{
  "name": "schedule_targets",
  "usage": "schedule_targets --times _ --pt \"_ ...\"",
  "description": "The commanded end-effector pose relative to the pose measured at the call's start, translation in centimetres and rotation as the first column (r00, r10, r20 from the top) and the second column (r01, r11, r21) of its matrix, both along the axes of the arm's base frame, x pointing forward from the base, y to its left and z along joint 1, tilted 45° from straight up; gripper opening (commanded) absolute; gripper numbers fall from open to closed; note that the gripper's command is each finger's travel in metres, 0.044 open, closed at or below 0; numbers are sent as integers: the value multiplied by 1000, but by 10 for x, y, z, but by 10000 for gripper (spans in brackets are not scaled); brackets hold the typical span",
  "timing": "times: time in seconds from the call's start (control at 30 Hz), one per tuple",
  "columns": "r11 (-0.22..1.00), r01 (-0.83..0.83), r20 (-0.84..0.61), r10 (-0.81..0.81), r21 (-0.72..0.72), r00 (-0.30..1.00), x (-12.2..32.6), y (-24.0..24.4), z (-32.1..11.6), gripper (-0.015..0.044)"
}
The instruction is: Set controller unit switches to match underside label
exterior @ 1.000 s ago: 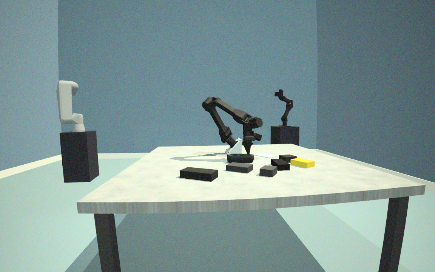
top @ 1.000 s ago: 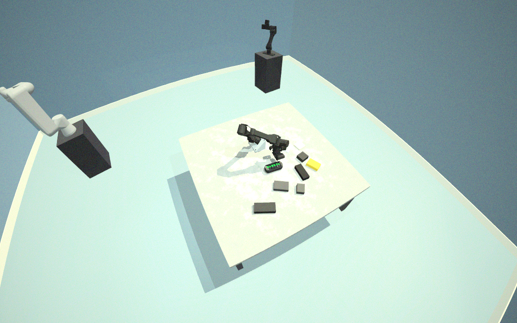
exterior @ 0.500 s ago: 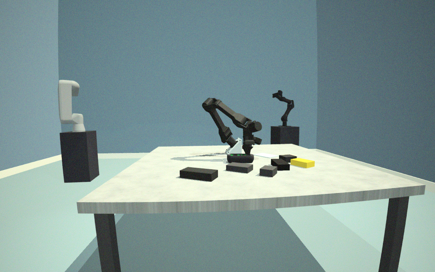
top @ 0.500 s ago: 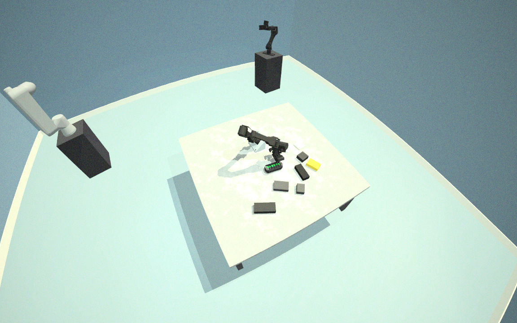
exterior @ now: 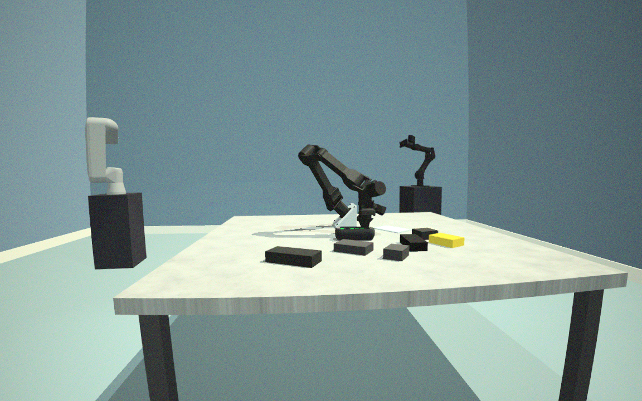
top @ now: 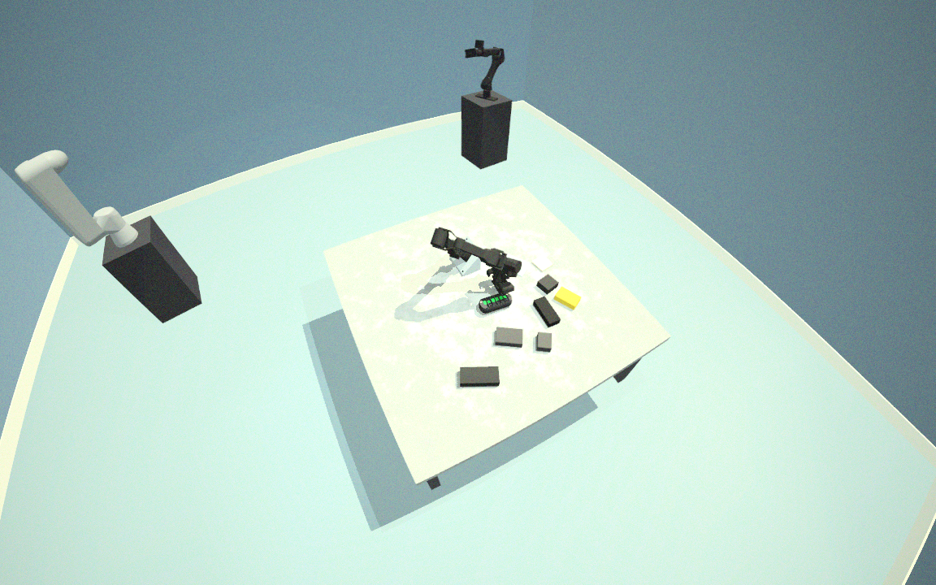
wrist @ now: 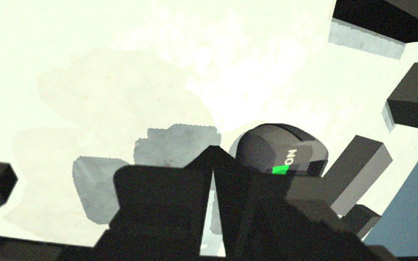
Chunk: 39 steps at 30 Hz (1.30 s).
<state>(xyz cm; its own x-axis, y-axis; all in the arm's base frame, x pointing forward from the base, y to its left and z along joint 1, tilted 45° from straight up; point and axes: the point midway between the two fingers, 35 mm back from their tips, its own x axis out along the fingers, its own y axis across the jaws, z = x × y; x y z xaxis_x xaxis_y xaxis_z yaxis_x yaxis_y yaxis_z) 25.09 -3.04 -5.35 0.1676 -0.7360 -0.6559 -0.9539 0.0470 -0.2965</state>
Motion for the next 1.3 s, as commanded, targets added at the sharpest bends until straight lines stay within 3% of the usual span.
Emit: schedule_targets --times 0.0,1.27 --pt "1000 -2 3 2 -3 1000 3 -1 1 0" --pt "1000 -2 4 2 -2 1000 25 -6 3 0"
